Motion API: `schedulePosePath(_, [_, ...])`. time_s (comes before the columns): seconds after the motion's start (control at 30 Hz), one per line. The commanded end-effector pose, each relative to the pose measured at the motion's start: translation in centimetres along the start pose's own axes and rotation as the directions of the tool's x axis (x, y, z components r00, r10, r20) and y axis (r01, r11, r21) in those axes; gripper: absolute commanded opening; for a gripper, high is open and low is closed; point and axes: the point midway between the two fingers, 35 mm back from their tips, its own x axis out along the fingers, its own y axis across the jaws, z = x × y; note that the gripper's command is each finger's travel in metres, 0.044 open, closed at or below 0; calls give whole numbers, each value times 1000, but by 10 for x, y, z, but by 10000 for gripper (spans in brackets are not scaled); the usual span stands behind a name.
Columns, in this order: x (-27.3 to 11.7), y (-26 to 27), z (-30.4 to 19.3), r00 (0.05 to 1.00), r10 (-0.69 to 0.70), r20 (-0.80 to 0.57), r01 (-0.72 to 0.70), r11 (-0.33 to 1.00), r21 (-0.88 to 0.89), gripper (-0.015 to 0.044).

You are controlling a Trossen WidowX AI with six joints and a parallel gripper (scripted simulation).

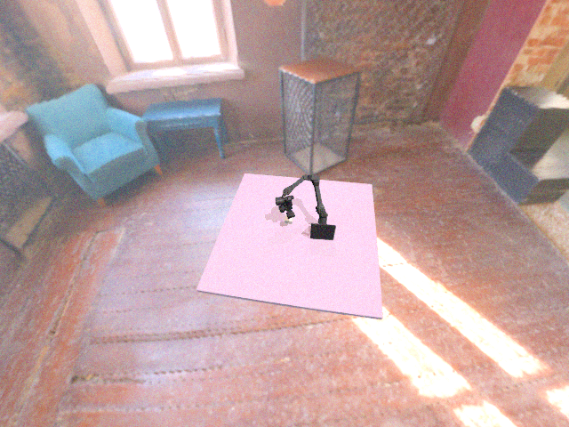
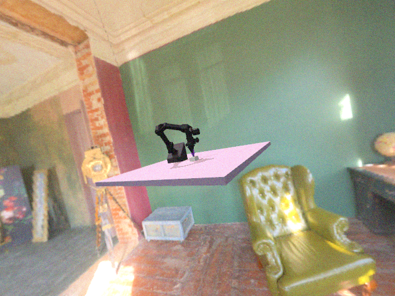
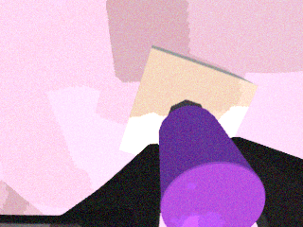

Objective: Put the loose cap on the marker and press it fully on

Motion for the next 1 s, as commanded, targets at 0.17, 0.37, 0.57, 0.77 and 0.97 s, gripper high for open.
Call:
schedulePosePath(0.17, [1,-1,0,1000,-2,1,2,1000,2,79])
schedulePosePath(0.37, [1,-1,0,1000,-2,1,2,1000,2,236])
schedulePosePath(0.57, [1,-1,0,1000,-2,1,2,1000,2,394])
schedulePosePath(0.77, [-21,0,2,1000,2,3,-2,1000,1,440])
schedulePosePath(0.97, [-74,0,0,1000,1,1,-1,1000,1,440])
